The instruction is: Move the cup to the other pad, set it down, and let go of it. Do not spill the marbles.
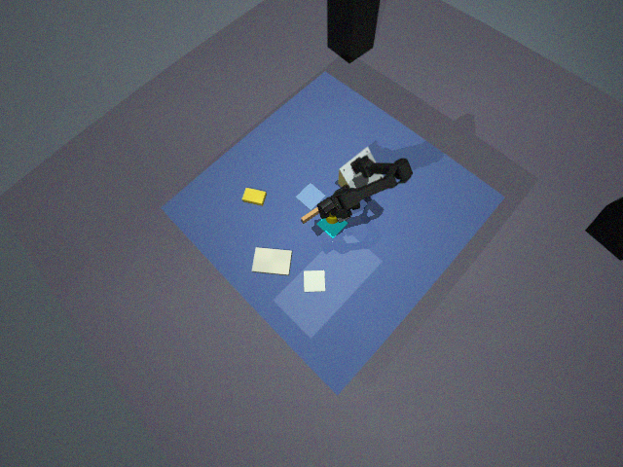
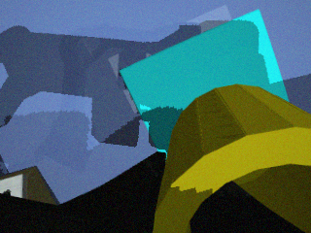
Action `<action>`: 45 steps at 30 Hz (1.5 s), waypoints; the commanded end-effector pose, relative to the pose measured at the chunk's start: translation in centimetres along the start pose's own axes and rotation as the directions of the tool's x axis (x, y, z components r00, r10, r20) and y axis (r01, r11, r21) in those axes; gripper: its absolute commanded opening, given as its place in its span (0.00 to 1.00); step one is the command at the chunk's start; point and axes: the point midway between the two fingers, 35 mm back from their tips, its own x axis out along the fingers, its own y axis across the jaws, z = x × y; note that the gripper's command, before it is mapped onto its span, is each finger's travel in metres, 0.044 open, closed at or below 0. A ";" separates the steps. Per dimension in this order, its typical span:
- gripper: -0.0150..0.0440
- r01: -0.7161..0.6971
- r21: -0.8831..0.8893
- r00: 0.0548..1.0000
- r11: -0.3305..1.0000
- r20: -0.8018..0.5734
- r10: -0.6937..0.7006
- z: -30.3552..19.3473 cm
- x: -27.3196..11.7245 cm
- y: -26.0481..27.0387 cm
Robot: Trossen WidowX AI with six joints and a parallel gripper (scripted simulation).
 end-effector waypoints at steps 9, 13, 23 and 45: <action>0.25 -0.003 0.003 1.000 1.000 0.003 0.003 0.1 1.7 0.0; 0.25 -0.003 0.003 1.000 1.000 0.003 0.003 0.1 2.3 0.0; 0.25 -0.003 0.003 1.000 1.000 0.003 0.003 0.1 3.7 0.0; 0.25 -0.003 -0.001 1.000 1.000 0.006 0.003 0.2 5.8 0.2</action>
